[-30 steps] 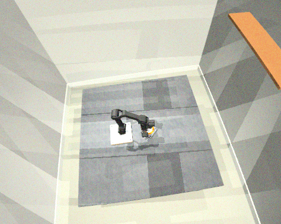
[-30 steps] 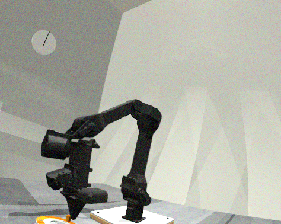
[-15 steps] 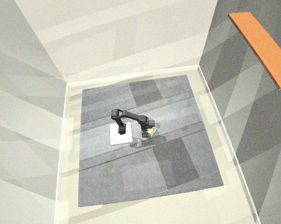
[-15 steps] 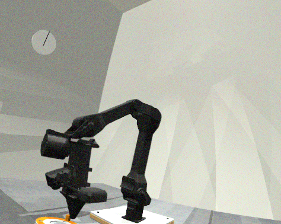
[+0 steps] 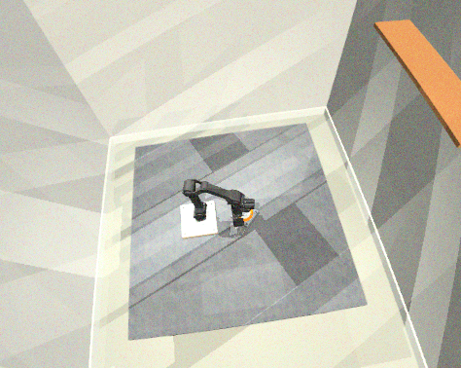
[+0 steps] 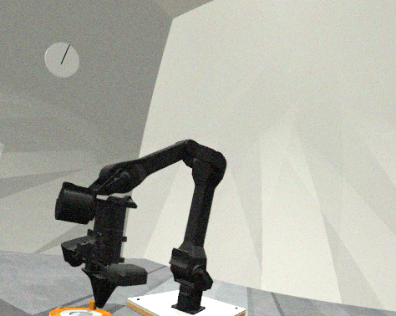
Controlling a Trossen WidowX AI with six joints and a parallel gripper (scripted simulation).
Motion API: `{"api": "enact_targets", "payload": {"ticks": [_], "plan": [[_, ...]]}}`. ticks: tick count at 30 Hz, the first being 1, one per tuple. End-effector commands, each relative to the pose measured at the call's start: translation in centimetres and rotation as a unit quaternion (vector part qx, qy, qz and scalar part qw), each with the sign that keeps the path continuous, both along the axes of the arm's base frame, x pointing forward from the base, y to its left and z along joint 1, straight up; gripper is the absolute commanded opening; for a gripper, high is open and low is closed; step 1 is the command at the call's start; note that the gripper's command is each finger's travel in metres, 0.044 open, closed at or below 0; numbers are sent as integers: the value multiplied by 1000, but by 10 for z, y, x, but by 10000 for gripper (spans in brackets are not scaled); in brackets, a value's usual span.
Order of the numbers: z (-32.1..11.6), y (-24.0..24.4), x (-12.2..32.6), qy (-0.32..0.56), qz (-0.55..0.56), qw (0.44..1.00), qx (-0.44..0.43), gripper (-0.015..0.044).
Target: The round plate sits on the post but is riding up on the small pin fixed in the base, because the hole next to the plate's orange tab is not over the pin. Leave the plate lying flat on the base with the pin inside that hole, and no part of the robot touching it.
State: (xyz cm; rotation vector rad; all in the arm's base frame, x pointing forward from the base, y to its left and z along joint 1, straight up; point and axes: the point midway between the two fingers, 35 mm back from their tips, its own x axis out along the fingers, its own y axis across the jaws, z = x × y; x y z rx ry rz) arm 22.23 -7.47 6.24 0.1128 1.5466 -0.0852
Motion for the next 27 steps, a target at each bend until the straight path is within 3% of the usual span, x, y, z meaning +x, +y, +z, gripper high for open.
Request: {"api": "enact_targets", "payload": {"ticks": [1, 15, 27], "plan": [[2, -9, 2, -2, -5, 1000, -11, 0], [2, -12, 4, -2, -5, 1000, -11, 0], [48, -9, 1, -2, -5, 1000, -11, 0]]}}
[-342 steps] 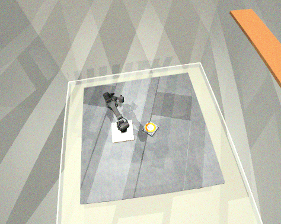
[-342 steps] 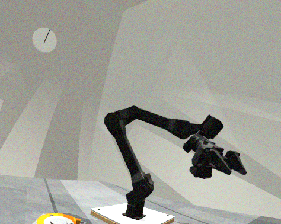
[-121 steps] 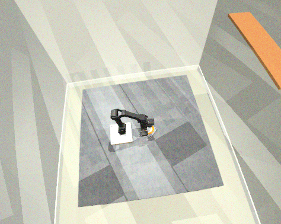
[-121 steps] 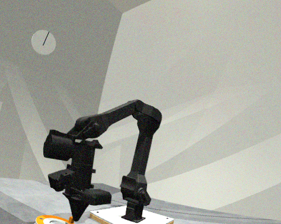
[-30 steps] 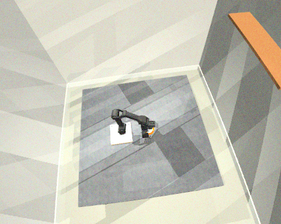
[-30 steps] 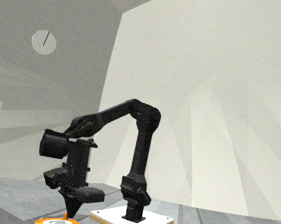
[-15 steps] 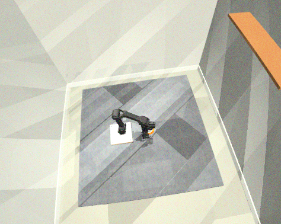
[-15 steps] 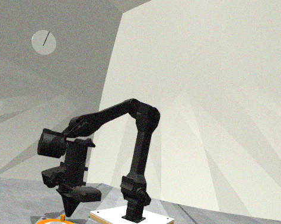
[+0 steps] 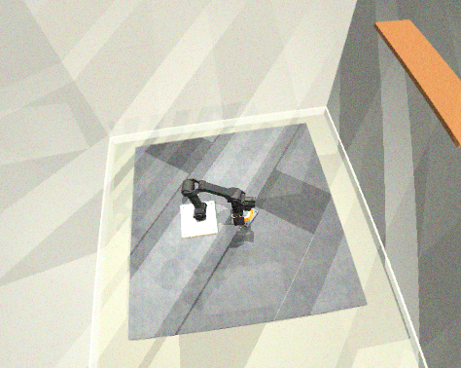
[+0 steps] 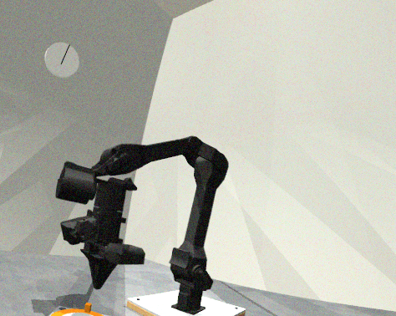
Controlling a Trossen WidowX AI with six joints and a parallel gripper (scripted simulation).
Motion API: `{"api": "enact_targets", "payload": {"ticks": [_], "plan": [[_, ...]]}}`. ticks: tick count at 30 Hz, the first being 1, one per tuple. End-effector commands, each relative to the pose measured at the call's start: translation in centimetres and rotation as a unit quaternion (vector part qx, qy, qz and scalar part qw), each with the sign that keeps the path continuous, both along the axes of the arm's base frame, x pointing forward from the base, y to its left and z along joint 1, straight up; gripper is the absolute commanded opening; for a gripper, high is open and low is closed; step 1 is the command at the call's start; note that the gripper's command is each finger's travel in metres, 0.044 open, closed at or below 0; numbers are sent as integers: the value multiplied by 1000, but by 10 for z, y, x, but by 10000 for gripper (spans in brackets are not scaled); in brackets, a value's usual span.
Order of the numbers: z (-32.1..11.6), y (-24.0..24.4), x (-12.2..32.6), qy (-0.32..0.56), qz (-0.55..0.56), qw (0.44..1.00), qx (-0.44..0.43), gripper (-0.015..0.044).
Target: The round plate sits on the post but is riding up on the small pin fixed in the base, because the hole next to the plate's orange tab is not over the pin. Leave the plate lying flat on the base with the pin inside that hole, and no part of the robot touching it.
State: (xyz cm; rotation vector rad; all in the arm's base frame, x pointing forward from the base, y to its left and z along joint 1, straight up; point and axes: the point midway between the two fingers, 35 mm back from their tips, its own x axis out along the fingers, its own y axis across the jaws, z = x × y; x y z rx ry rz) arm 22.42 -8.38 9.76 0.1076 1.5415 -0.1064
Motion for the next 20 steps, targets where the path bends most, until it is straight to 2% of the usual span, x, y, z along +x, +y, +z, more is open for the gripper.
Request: {"api": "enact_targets", "payload": {"ticks": [1, 20], "plan": [[13, 0, -1, 0, 1, 1000, -3, 0], [6, 0, 0, -1, 1, 1000, -1, 0]]}}
